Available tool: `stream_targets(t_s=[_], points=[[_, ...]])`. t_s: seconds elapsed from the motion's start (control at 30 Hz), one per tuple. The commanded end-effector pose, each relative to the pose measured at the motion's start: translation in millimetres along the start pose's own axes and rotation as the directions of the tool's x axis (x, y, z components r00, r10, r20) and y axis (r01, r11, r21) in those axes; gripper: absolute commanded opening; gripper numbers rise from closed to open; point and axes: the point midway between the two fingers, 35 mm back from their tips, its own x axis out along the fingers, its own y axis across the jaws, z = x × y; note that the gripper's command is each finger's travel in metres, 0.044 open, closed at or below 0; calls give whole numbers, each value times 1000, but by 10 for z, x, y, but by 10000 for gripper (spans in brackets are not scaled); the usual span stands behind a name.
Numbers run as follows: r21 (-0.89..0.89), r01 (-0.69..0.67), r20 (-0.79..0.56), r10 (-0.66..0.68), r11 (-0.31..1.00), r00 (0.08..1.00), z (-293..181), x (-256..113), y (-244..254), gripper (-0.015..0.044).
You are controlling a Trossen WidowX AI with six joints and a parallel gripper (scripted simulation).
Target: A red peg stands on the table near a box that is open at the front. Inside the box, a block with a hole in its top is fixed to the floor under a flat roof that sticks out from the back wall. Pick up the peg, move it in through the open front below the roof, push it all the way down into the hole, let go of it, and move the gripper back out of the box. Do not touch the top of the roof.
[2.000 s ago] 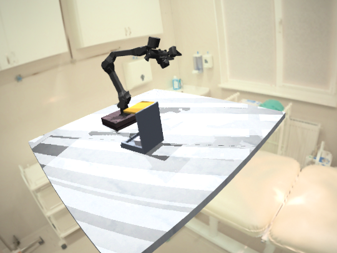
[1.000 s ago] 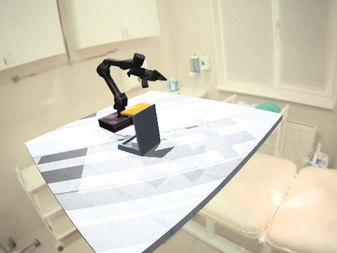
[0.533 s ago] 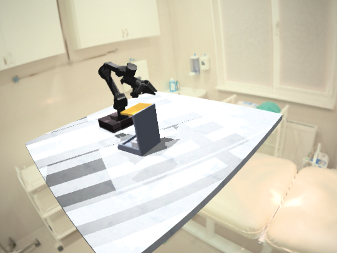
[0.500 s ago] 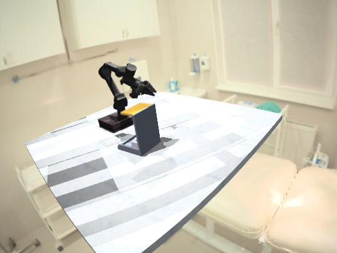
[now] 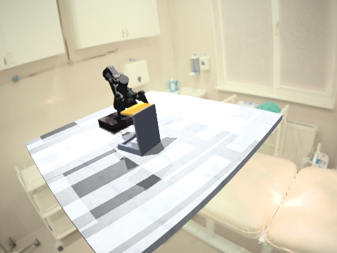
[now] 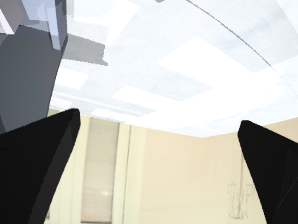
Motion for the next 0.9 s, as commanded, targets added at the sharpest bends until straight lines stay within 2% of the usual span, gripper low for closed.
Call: stream_targets(t_s=[0.0, 0.2, 0.47, 0.5, 0.87], points=[[66, -52, 38, 49, 996, 998, 237, 0, 52, 440], [89, -69, 53, 64, 994, 997, 324, 2, 68, 440], [83, -70, 61, 65, 994, 996, 312, 38, 174, 230], [83, -70, 61, 65, 994, 996, 311, 39, 177, 220], [83, -70, 61, 65, 994, 996, 318, 45, 178, 220]])
